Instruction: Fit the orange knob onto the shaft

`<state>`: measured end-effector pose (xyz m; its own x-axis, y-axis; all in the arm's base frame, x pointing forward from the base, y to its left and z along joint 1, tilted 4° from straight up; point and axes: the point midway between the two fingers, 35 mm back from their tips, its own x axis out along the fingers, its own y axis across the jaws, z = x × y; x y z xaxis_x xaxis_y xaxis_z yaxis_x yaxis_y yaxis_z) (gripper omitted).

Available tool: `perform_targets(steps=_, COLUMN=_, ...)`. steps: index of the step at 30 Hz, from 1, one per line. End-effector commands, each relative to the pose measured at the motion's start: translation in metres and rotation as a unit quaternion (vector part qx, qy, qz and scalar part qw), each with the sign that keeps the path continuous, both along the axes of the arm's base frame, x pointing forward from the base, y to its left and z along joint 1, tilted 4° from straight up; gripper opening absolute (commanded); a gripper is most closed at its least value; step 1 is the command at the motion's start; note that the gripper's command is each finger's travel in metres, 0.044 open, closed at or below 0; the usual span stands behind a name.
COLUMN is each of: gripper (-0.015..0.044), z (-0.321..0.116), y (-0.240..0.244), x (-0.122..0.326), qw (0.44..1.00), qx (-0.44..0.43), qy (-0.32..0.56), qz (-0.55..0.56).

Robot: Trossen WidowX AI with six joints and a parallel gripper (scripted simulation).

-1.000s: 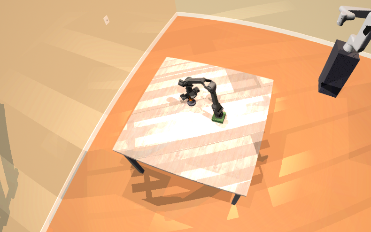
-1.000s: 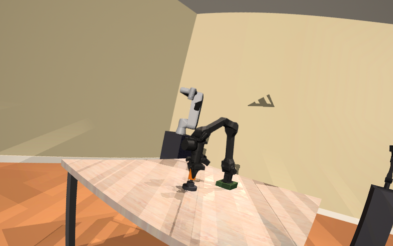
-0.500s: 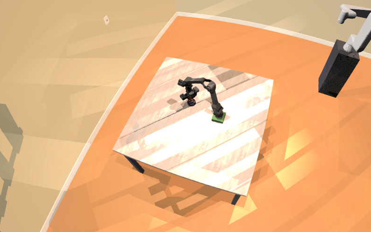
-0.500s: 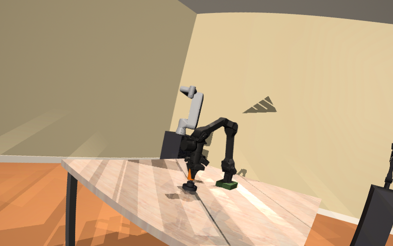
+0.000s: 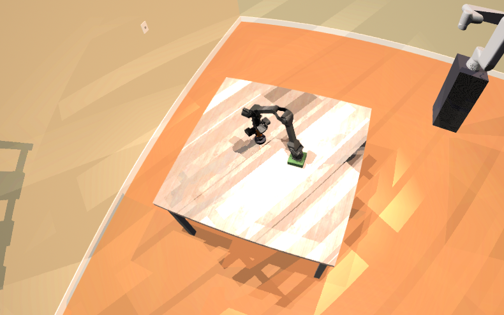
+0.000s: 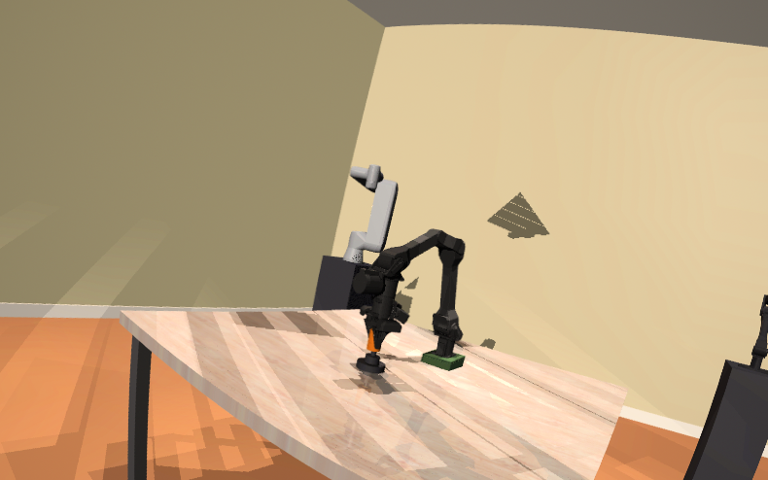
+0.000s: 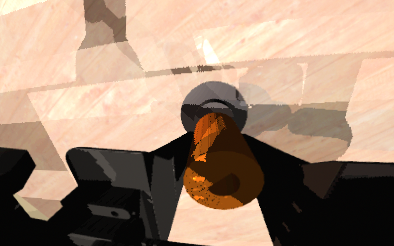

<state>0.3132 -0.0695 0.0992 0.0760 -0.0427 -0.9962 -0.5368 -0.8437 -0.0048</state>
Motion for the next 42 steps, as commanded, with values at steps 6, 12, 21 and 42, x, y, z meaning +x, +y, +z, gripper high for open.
perform_targets(steps=6, gripper=0.0, z=0.004, y=0.002, x=-0.004, qw=0.996, qx=-0.006, qy=-0.002, qz=0.087)
perform_targets(steps=12, gripper=0.0, z=-0.003, y=0.001, x=-0.003, qw=0.996, qx=-0.006, qy=-0.002, qz=0.087)
perform_targets(steps=21, gripper=0.0, z=-0.012, y=0.001, x=-0.004, qw=0.996, qx=-0.006, qy=-0.002, qz=0.084)
perform_targets(steps=42, gripper=0.0158, z=-0.018, y=0.0, x=-0.003, qw=0.997, qx=-0.007, qy=-0.001, qz=0.083)
